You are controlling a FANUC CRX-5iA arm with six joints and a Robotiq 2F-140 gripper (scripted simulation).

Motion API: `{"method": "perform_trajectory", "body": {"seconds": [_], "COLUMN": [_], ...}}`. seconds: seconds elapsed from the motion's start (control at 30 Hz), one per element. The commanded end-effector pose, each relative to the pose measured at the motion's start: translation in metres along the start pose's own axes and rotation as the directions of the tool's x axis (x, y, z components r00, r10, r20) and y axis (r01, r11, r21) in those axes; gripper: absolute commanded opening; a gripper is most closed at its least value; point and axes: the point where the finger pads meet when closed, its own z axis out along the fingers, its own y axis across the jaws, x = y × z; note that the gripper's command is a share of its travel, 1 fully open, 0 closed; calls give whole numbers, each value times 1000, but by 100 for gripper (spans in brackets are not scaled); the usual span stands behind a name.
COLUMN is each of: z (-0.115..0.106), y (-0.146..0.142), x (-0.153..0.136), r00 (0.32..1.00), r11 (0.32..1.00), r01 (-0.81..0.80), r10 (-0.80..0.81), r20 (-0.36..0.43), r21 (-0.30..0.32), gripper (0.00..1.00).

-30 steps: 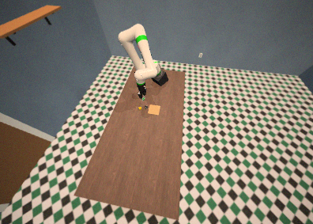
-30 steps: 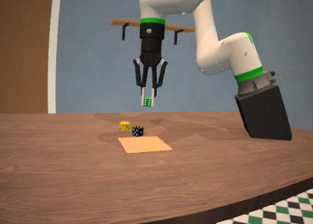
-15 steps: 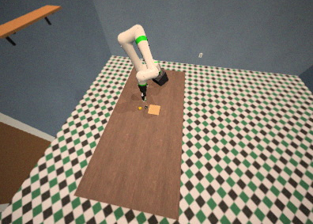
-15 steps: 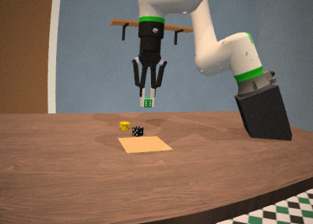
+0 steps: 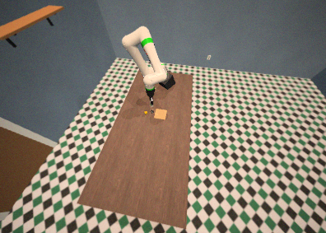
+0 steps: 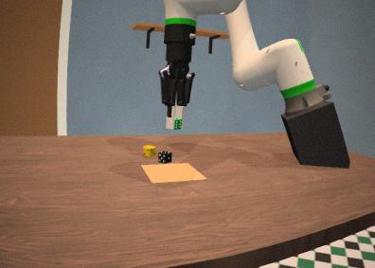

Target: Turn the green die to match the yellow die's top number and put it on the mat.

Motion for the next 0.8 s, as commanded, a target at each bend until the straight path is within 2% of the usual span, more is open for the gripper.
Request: {"method": "perform_trajectory", "body": {"seconds": [0.0, 0.2, 0.3, 0.33, 0.47, 0.77], "z": [-1, -1, -1, -1, -1, -2], "y": [-6, -14, -14, -18, -22, -34], "x": [-4, -10, -10, -14, -17, -26], "r00": [985, 925, 918, 866, 803, 554], "r11": [985, 925, 918, 866, 803, 554], "r01": [173, 380, 397, 499, 596, 832], "r10": [-173, -380, -397, -499, -596, -832], "r20": [14, 14, 14, 13, 13, 9], "r21": [2, 4, 5, 6, 8, 11], "gripper": [16, 16, 16, 16, 16, 16]}}
